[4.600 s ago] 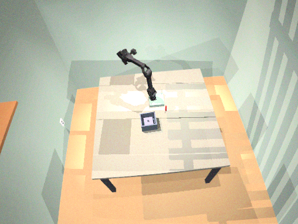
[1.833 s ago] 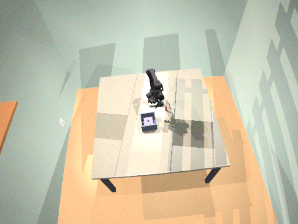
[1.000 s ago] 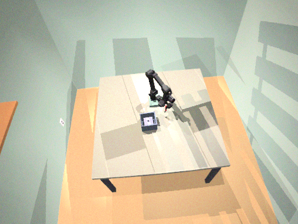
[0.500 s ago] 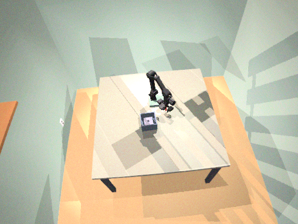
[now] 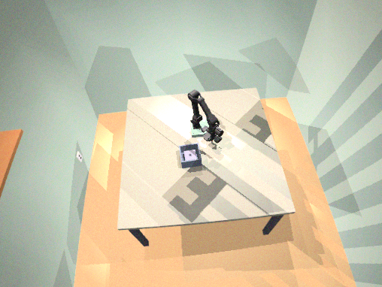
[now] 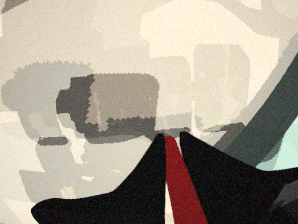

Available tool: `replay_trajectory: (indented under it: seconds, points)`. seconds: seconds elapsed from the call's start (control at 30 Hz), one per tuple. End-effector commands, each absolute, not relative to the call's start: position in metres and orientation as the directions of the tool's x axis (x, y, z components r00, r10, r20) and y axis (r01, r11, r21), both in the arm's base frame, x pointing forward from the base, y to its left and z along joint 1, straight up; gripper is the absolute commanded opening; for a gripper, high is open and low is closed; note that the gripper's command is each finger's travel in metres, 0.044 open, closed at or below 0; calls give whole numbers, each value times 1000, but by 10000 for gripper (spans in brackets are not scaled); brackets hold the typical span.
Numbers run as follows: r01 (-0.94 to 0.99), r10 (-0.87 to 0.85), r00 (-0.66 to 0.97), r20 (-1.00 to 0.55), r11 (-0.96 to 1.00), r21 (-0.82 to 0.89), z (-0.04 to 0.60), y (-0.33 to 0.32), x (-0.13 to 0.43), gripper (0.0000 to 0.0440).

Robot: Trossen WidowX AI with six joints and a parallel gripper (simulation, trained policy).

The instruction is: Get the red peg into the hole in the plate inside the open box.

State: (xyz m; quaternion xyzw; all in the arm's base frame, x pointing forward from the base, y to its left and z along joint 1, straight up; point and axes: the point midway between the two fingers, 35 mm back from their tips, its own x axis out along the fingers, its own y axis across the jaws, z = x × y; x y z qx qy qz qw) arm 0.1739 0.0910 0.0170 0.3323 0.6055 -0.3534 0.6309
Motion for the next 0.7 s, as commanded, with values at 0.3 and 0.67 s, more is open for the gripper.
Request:
replay_trajectory:
  seconds: [0.3,0.67]
  points:
    - [801,-91,90,-992,598,18,50,74,185,0]
    - [765,-159,158,-975,643,19,94,49,201,0]
